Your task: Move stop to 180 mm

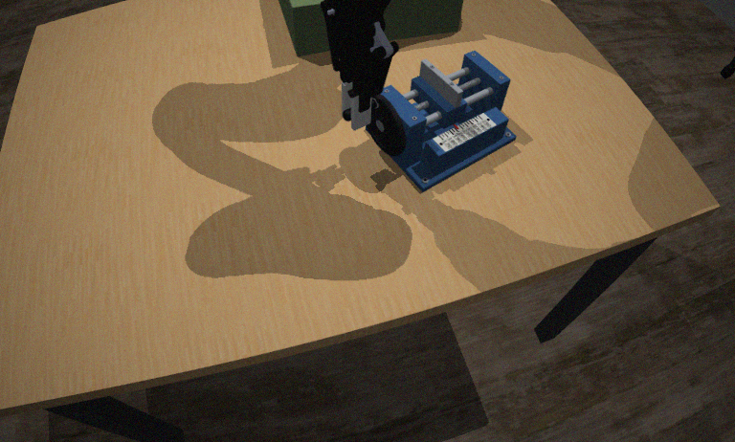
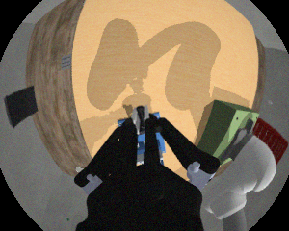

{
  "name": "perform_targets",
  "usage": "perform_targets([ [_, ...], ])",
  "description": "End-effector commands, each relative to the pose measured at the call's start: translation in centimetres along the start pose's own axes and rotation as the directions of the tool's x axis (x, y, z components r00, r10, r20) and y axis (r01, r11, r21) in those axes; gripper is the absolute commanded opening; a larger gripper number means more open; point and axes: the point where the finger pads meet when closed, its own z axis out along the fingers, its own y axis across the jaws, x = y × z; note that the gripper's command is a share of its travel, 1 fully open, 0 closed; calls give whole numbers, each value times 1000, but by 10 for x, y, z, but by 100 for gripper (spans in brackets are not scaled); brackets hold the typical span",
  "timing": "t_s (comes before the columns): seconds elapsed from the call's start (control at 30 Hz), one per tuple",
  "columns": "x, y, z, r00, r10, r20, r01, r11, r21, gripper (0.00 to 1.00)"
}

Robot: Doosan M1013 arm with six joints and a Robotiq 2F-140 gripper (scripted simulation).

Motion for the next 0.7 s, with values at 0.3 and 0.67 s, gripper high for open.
perform_targets([
  [0.3, 0, -29, -1, 1000, 2, 0, -2, 1000, 4, 4],
  [0.67, 0, -47, 14, 1000, 2, 0, -2, 1000, 4, 4],
])
